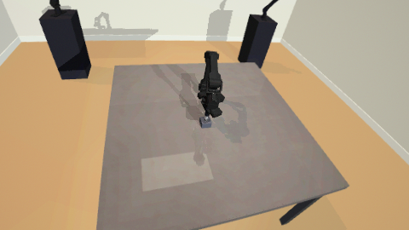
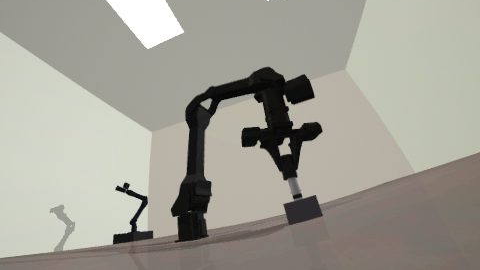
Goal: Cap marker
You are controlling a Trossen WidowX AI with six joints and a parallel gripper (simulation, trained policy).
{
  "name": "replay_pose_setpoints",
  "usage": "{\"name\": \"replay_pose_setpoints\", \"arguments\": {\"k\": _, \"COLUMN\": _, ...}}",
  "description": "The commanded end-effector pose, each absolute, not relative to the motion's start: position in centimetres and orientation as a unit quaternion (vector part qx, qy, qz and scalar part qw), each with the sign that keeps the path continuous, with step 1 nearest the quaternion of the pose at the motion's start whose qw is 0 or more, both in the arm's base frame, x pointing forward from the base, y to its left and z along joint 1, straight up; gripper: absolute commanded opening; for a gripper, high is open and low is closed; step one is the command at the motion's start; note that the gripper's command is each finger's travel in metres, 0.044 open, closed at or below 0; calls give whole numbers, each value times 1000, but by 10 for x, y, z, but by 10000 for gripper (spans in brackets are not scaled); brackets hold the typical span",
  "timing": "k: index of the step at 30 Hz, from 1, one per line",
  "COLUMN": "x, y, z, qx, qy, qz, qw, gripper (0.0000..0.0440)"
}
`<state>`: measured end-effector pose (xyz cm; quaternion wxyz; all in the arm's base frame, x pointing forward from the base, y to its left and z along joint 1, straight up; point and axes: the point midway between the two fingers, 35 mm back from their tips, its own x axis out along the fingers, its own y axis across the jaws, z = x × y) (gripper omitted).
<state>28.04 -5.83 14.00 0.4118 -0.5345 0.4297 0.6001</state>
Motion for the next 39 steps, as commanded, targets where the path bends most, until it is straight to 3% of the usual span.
{"name": "replay_pose_setpoints", "arguments": {"k": 1, "x": 278, "y": -58, "z": 124, "qx": -526, "qy": 428, "qz": 613, "qw": 405, "gripper": 34}}
{"name": "replay_pose_setpoints", "arguments": {"k": 20, "x": 277, "y": -58, "z": 90, "qx": -539, "qy": 407, "qz": 630, "qw": 383, "gripper": 45}}
{"name": "replay_pose_setpoints", "arguments": {"k": 21, "x": 277, "y": -58, "z": 89, "qx": -538, "qy": 407, "qz": 631, "qw": 382, "gripper": 71}}
{"name": "replay_pose_setpoints", "arguments": {"k": 39, "x": 275, "y": -66, "z": 82, "qx": -562, "qy": 392, "qz": 636, "qw": 354, "gripper": 98}}
